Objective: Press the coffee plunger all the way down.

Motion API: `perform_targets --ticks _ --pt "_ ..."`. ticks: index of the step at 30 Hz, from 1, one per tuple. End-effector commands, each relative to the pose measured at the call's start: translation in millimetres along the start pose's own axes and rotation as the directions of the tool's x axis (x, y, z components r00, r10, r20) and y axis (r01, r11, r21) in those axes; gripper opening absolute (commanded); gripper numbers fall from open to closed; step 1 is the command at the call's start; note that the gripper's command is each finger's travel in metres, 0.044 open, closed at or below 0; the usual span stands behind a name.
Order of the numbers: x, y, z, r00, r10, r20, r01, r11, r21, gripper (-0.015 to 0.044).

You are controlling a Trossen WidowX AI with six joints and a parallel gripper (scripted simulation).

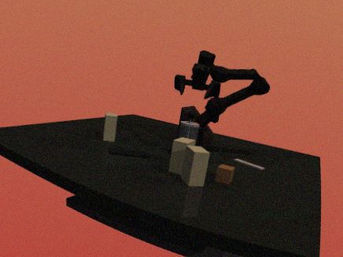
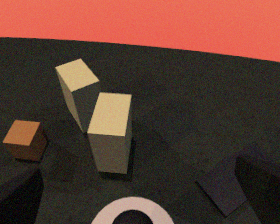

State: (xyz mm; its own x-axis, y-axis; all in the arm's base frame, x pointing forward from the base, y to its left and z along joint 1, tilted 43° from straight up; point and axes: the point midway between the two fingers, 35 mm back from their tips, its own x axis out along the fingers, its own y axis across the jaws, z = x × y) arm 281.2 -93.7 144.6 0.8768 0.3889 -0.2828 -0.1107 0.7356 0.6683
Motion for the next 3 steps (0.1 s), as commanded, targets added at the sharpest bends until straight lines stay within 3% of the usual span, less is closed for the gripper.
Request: perform_targets --ticks 1,3 --pt "-6.9 5.3 4.9 1.0 0.009 0.004 -0.009 1.0 -0.008 0.044" --pt "-6.9 5.3 4.9 1.0 0.009 0.004 -0.009 1.0 -0.008 0.044"
